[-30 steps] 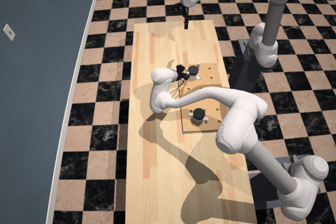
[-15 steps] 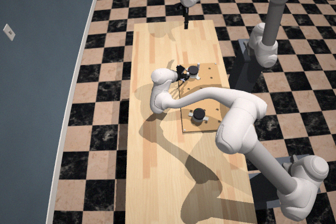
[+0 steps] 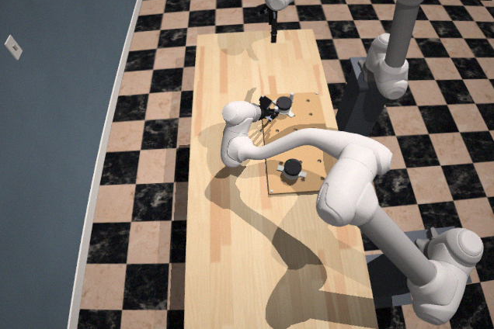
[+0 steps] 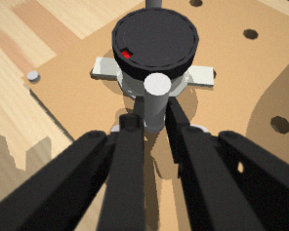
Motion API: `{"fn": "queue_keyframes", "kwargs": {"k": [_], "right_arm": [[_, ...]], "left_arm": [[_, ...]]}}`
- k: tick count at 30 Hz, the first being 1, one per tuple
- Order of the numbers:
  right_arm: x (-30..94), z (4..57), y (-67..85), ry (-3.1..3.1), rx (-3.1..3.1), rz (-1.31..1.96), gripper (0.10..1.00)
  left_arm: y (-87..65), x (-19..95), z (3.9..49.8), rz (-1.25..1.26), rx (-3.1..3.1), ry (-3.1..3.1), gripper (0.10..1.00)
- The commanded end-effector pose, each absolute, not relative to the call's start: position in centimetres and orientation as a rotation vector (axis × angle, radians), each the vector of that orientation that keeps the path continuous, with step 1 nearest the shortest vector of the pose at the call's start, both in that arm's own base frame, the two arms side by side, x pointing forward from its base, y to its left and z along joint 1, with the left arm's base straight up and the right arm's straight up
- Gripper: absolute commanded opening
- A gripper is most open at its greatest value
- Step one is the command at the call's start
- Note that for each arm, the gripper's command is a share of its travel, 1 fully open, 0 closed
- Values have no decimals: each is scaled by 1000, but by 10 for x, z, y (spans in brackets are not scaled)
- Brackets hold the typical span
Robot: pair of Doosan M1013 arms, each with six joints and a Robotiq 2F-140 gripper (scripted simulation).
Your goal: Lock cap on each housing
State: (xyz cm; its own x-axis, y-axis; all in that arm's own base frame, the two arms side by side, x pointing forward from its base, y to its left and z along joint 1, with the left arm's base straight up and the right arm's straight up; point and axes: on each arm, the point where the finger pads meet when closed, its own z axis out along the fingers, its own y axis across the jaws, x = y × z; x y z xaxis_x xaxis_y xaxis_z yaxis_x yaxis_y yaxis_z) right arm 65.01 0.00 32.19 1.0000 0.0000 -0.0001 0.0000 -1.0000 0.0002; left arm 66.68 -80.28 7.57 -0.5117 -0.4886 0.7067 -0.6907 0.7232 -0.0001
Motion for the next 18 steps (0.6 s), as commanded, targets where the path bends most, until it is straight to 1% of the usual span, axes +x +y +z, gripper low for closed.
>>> {"fn": "queue_keyframes", "kwargs": {"k": [1, 17, 18], "right_arm": [[650, 323, 0, 0, 3142, 2, 1000], [650, 323, 0, 0, 3142, 2, 1000], [650, 323, 0, 0, 3142, 2, 1000]], "left_arm": [[-803, 667, 76, 370, 888, -2218, 99], [-803, 667, 72, 370, 888, -2218, 99], [-803, 667, 73, 369, 888, -2218, 328]]}}
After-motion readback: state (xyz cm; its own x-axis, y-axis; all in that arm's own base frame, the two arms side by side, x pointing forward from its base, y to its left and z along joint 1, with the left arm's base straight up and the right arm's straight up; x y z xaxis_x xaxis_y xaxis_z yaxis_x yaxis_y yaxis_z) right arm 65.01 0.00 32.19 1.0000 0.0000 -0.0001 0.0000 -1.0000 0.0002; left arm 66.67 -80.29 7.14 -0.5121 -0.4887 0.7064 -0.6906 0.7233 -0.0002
